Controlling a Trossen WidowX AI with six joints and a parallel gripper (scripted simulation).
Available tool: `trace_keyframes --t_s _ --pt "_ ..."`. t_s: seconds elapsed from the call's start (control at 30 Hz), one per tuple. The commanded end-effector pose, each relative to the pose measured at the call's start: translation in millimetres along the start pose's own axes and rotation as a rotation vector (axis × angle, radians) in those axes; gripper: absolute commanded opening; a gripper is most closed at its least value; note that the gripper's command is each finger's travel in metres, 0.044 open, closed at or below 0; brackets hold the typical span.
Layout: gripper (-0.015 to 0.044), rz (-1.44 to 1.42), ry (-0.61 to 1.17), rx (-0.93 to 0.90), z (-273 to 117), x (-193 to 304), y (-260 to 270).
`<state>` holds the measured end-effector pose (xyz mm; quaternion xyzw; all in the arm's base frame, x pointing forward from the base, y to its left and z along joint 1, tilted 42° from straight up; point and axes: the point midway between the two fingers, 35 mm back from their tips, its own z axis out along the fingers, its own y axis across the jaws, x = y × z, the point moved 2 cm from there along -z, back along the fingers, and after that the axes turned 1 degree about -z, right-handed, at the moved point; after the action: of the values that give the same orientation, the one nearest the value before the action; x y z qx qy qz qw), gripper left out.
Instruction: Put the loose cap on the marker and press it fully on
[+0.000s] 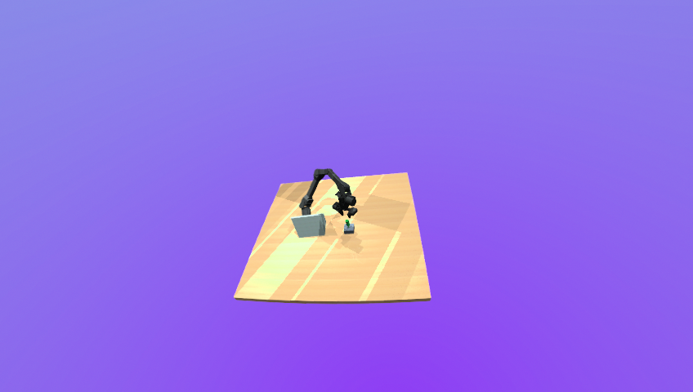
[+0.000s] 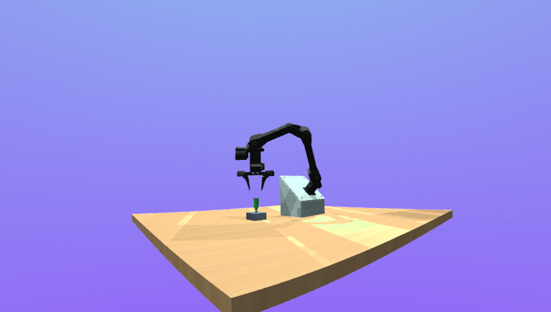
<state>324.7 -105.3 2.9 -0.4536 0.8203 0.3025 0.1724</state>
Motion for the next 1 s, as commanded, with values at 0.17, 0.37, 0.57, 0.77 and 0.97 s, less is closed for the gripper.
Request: trace_keyframes --t_s 0.17,0.37,0.57,0.77,0.97 --pt "0.0072 0.809 0.001 0.000 5.6 1.9 1.0" --pt "0.0000 1.041 0.001 -0.001 7.1 2.3 1.3" --pt "0.0000 1.041 0.001 -0.001 7.1 2.3 1.3" --pt "0.0000 1.041 0.000 -0.001 12.0 2.2 1.3" --pt "0.0000 1.041 0.000 -0.001 20.7 2.2 1.3"
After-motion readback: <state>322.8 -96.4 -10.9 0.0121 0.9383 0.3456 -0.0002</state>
